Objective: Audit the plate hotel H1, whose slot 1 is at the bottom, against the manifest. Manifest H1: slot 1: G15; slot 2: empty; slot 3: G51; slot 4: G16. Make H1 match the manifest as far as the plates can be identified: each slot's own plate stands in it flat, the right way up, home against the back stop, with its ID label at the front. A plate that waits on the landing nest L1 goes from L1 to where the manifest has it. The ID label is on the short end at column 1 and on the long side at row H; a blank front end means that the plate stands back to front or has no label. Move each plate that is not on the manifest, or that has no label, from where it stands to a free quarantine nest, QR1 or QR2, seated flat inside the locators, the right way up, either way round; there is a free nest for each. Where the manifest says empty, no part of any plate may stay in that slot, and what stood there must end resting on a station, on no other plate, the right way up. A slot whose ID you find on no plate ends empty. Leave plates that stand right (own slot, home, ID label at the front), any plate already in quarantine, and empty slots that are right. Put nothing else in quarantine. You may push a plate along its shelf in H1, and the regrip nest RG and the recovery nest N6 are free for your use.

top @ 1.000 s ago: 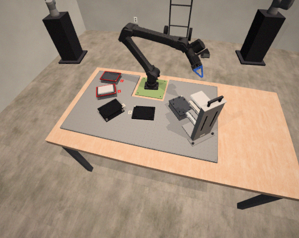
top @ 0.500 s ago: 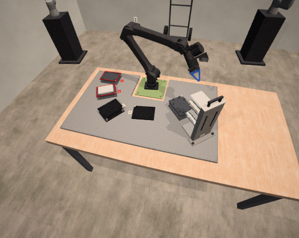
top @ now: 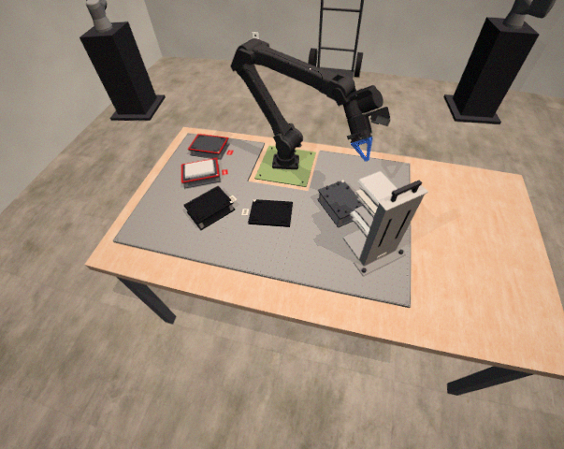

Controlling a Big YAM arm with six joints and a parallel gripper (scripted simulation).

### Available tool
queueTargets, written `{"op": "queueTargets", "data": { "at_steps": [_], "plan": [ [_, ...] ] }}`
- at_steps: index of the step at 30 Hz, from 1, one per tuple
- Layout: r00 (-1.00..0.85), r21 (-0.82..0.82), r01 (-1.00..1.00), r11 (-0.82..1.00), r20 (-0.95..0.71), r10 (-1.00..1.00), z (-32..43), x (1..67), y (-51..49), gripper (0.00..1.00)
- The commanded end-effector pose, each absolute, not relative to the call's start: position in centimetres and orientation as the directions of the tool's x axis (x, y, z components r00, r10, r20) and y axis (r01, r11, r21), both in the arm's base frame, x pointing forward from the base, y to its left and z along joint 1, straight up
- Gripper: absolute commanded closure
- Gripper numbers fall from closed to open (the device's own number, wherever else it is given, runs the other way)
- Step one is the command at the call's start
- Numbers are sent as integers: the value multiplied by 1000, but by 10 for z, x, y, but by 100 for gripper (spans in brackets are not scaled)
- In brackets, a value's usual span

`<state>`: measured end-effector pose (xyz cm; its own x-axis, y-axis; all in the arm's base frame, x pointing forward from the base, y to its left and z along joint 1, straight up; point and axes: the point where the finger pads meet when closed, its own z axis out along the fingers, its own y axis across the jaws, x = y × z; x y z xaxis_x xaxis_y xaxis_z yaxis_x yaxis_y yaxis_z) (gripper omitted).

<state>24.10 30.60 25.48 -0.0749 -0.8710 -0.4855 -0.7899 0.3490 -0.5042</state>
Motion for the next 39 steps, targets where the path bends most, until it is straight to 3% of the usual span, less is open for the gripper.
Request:
{"op": "queueTargets", "data": {
  "at_steps": [1, 5, 9, 15, 20, 24, 28, 36, 39],
  "plan": [
    [-138, -474, -765, 436, -541, -830, 290, 259, 311, 100],
    [-117, -489, -764, 421, -537, -835, 278, 264, 295, 100],
    [-241, -440, -746, 499, -520, -819, 285, 278, 290, 100],
    [-208, -453, -737, 502, -555, -806, 298, 286, 281, 100],
    [-344, -401, -722, 563, -498, -796, 280, 296, 265, 100],
    [-315, -414, -715, 563, -529, -788, 291, 303, 254, 100],
    [-422, -370, -698, 613, -479, -770, 275, 309, 242, 100],
    [-417, -375, -682, 628, -507, -755, 285, 320, 224, 100],
    [-498, -340, -668, 662, -458, -736, 271, 323, 214, 100]
  ]
}}
